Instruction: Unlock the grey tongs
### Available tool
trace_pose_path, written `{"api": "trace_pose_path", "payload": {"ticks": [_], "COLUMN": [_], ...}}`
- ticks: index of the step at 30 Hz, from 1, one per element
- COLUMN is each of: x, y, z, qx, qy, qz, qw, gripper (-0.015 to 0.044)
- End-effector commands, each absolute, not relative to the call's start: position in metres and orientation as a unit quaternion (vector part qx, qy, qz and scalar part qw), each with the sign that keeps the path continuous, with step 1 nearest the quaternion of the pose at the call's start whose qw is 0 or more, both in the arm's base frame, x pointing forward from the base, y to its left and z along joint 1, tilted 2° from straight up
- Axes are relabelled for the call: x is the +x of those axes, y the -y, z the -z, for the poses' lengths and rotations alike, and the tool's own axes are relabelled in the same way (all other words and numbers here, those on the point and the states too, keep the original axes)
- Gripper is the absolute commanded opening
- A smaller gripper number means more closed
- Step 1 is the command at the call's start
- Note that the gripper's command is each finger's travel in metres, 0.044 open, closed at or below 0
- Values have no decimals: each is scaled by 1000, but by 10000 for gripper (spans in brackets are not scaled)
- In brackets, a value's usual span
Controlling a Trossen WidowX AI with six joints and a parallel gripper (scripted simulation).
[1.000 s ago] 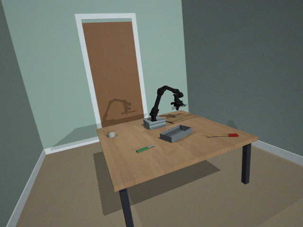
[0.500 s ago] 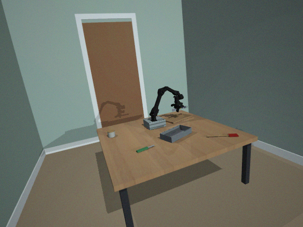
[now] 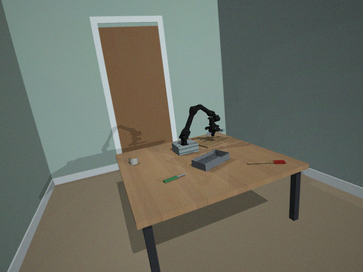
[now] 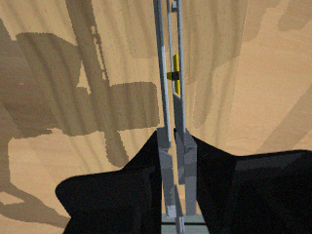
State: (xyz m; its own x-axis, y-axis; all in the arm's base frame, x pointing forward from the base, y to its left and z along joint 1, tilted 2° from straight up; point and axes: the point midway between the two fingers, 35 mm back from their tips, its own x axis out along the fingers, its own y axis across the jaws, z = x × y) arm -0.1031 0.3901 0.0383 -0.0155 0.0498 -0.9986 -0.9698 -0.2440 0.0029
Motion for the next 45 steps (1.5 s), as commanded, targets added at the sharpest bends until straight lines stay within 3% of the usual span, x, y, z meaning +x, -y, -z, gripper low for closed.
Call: {"api": "trace_pose_path", "payload": {"ticks": [1, 16, 38, 45], "x": [-104, -104, -103, -97], "y": [-391, -390, -389, -369], "z": [-34, -16, -15, -33], "qx": [-539, -539, -543, -544], "qy": [-424, -424, -425, -424], "qz": [-576, -576, -572, -572], "qw": [445, 445, 445, 444], "gripper": [-150, -150, 427, 440]}}
